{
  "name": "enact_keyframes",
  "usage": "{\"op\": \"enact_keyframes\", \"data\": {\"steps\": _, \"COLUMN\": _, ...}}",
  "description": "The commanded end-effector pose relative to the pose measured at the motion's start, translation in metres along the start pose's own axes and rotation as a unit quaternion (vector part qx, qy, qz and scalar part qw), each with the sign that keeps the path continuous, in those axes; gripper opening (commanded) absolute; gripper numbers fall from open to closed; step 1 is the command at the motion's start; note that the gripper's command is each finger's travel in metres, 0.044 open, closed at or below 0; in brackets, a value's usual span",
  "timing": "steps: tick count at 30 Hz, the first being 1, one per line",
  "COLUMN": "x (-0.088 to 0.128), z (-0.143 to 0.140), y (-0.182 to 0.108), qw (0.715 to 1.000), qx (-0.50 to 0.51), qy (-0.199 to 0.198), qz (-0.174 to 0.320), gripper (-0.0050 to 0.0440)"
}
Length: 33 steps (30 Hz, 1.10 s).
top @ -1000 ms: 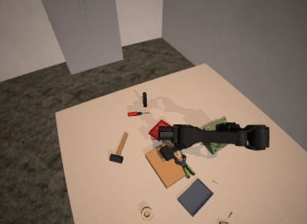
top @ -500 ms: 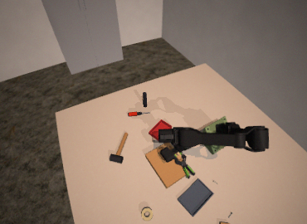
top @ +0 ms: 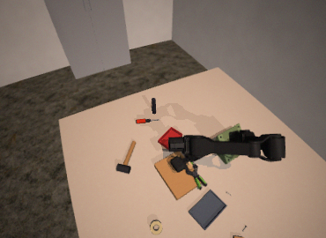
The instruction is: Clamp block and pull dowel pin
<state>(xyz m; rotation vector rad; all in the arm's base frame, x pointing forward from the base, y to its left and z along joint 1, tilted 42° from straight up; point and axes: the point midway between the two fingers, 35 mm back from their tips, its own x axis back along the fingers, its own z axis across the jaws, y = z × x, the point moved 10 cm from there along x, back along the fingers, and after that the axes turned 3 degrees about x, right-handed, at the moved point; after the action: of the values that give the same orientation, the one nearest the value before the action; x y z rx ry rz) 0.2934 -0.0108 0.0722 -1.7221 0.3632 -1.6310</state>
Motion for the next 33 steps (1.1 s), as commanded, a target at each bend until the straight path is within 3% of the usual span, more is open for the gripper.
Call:
{"op": "enact_keyframes", "data": {"steps": 1, "x": -0.0007, "z": 0.0000, "y": 0.0001, "qw": 1.000, "qx": -0.003, "qy": 0.001, "qz": 0.003, "gripper": 0.0260}}
{"op": "enact_keyframes", "data": {"steps": 13, "x": -0.0007, "z": 0.0000, "y": 0.0001, "qw": 1.000, "qx": -0.003, "qy": 0.001, "qz": 0.003, "gripper": 0.0140}}
{"op": "enact_keyframes", "data": {"steps": 33, "x": -0.0007, "z": 0.0000, "y": 0.0001, "qw": 1.000, "qx": -0.003, "qy": 0.001, "qz": 0.003, "gripper": 0.0023}}
